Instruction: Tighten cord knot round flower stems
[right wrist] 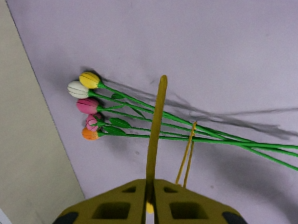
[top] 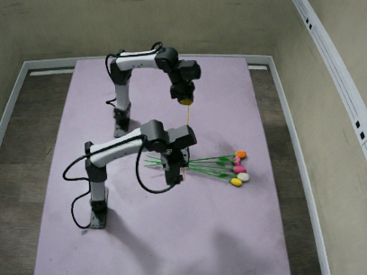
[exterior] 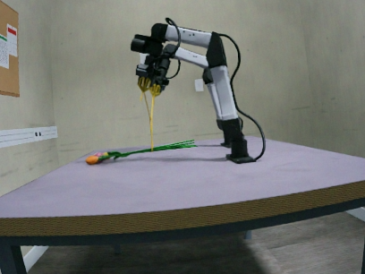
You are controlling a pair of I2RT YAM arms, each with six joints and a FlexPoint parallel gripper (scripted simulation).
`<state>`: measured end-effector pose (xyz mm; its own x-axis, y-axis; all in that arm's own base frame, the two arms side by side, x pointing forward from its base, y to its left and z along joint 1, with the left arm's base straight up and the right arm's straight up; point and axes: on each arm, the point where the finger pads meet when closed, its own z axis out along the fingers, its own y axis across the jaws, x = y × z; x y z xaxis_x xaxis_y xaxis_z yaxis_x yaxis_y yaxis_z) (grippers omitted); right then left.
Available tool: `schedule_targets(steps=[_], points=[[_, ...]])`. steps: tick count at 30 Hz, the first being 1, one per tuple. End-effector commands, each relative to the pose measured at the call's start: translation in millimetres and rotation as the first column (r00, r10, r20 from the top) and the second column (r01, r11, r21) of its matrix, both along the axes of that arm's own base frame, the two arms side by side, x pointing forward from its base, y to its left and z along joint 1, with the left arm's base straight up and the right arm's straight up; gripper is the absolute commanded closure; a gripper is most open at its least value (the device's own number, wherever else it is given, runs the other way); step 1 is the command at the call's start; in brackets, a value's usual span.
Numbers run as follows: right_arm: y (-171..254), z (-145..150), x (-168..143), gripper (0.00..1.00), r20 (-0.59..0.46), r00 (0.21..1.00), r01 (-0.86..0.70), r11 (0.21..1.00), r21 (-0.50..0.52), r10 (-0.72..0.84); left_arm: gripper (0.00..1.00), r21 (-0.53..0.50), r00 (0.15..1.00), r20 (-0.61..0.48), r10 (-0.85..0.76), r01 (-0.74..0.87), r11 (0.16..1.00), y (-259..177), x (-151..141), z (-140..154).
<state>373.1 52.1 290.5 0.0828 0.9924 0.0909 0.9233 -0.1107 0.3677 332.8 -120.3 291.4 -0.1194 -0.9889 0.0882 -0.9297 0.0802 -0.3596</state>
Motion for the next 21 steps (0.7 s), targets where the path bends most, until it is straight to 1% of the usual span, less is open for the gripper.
schedule_targets(steps=[1,15,21], points=[[-4.0,12.9,-4.9,1.00,0.027,1.000,-0.001,1.000,0.001,0.000,1.00,0.000,1.000,0.008,0.005,-0.005,1.000,6.6,-2.8,7.5],[-17.7,9.2,-11.6,1.00,0.008,1.000,-0.004,1.000,0.003,0.004,1.00,-0.004,1.000,-0.003,0.001,-0.001,1.000,20.8,-6.2,5.4],[-32.8,9.0,-13.6,1.00,0.007,1.000,-0.004,1.000,0.002,0.004,1.00,-0.004,1.000,-0.002,0.001,-0.001,1.000,36.0,-4.4,5.5]])
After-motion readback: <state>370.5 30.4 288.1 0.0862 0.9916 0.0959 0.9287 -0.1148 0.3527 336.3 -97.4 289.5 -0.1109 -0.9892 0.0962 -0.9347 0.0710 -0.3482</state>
